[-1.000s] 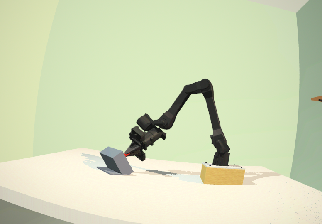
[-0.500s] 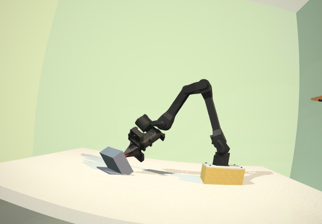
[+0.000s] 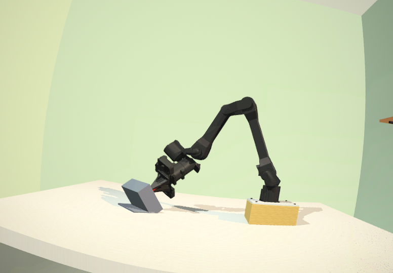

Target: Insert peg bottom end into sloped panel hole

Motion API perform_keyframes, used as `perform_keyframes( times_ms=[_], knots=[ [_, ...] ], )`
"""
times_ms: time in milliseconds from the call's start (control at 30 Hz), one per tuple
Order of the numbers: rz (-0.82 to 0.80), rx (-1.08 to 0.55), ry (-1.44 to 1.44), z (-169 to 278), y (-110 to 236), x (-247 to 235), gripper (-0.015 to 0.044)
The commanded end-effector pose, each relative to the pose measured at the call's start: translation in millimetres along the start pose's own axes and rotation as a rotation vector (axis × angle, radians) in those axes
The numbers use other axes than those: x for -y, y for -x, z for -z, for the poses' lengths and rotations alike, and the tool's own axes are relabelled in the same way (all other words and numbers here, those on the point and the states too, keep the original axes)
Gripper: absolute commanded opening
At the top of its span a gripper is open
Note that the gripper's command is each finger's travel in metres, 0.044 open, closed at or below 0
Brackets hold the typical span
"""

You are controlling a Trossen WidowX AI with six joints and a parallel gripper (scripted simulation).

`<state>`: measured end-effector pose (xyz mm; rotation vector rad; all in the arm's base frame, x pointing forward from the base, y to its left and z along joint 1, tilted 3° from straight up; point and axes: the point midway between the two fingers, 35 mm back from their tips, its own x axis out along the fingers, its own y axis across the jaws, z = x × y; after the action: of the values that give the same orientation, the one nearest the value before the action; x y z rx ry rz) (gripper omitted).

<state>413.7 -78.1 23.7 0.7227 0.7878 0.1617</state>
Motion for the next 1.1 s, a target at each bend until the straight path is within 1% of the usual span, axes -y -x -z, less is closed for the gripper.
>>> perform_keyframes(
  times_ms=[0, 233, 800, 1067],
  knots=[
    [0.0, 0.0, 0.0, 0, 0, 0, 0.0],
    [0.0, 0.0, 0.0, 0, 0, 0, 0.0],
    [0.001, -0.001, -0.001, -1, 4, 0, 0.044],
    [0.005, -0.004, -0.002, -2, 18, 2, 0.044]
  ],
)
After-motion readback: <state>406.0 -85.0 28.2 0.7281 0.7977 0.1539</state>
